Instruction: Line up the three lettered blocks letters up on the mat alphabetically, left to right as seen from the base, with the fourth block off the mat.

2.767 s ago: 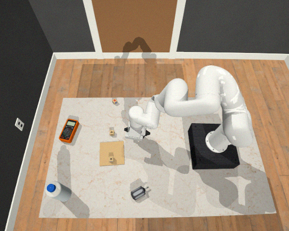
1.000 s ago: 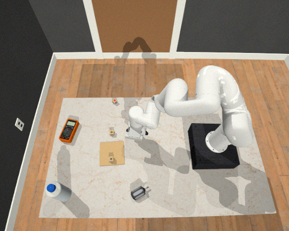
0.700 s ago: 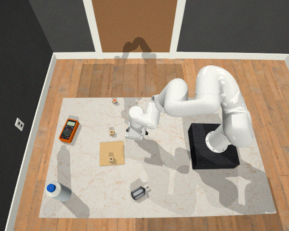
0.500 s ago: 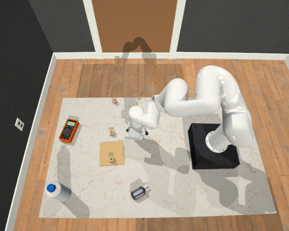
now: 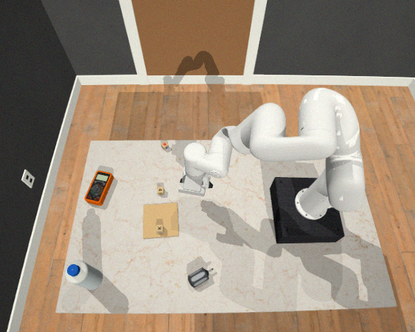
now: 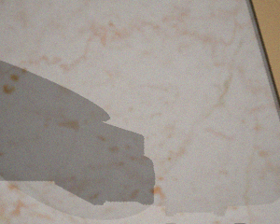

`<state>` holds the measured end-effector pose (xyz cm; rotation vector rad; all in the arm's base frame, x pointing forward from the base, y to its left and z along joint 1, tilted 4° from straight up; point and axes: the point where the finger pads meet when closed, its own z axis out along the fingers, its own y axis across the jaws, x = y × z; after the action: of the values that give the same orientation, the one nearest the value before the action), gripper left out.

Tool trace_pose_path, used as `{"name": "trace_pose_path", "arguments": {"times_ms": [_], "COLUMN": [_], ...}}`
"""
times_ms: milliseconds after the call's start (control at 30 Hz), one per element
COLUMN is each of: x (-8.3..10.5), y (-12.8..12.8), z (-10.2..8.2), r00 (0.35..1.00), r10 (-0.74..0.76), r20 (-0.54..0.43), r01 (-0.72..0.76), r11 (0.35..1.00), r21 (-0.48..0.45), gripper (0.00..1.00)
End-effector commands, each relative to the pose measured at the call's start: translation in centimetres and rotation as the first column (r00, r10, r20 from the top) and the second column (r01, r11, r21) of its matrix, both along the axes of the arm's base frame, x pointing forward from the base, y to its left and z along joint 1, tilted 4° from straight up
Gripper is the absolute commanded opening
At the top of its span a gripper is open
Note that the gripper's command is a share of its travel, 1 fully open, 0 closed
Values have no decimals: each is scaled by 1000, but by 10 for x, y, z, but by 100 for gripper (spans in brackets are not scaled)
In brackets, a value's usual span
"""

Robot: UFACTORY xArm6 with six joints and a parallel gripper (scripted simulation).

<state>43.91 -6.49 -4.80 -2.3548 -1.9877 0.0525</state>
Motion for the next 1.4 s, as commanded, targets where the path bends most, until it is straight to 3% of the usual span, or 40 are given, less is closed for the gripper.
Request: {"name": "trace_pose_path", "arguments": {"times_ms": [0, 500, 567, 633, 900, 967, 1033, 1167, 1367], "x": [3, 7, 24, 56, 107, 107, 129, 146, 148], "y": [-1, 0, 8, 25, 62, 62, 83, 101, 104], "z": [38, 45, 46, 46, 46, 46, 45, 44, 44], "r00": [1000, 1000, 1000, 997, 988, 988, 981, 973, 972], "r10": [0, 4, 28, 74, 154, 154, 196, 229, 233], "r20": [4, 4, 5, 6, 9, 9, 11, 12, 12], "r01": [0, -4, -28, -74, -154, -154, -196, -229, -233], "r11": [1000, 1000, 1000, 997, 988, 988, 981, 973, 972], "r21": [0, 0, 1, 4, 9, 9, 11, 14, 14], "gripper": [23, 23, 23, 23, 23, 23, 23, 23, 23]}}
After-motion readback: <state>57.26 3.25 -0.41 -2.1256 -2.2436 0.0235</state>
